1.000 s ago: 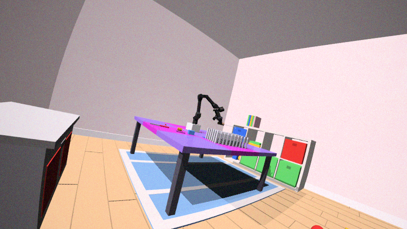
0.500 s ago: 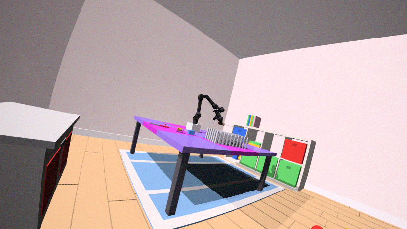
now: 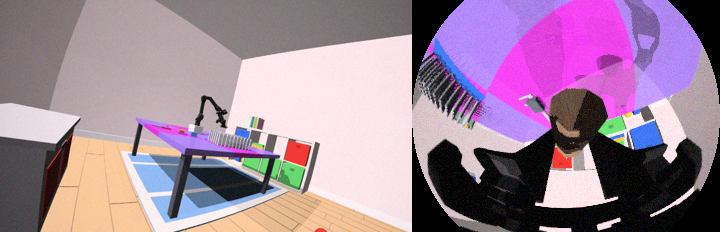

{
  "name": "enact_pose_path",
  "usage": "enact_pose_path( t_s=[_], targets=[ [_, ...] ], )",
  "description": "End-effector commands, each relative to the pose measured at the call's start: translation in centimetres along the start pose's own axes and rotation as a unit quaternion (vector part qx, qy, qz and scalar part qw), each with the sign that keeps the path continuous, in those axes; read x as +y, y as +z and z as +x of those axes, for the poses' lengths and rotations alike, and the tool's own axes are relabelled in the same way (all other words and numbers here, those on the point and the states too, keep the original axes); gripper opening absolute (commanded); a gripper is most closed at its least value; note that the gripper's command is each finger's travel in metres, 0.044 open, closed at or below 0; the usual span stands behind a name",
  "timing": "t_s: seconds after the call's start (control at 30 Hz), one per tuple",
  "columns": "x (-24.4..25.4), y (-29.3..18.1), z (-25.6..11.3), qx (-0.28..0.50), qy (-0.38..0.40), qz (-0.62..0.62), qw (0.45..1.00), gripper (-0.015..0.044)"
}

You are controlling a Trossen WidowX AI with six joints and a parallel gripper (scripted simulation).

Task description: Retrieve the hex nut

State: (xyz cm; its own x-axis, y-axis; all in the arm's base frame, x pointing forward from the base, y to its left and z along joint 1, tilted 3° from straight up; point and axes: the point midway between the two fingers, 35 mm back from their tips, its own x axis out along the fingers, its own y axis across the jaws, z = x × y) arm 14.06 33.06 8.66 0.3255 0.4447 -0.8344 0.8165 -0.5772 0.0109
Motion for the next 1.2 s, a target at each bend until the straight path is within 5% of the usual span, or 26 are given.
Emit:
enact_pose_path(
  t_s=[0.0,1.17],
  targets=[
    [-0.1,0.3,0.5,-0.002,-0.001,-0.002,1.0,0.0],
    [-0.2,1.6,3.6,-0.002,-0.001,-0.002,1.0,0.0]
  ],
)
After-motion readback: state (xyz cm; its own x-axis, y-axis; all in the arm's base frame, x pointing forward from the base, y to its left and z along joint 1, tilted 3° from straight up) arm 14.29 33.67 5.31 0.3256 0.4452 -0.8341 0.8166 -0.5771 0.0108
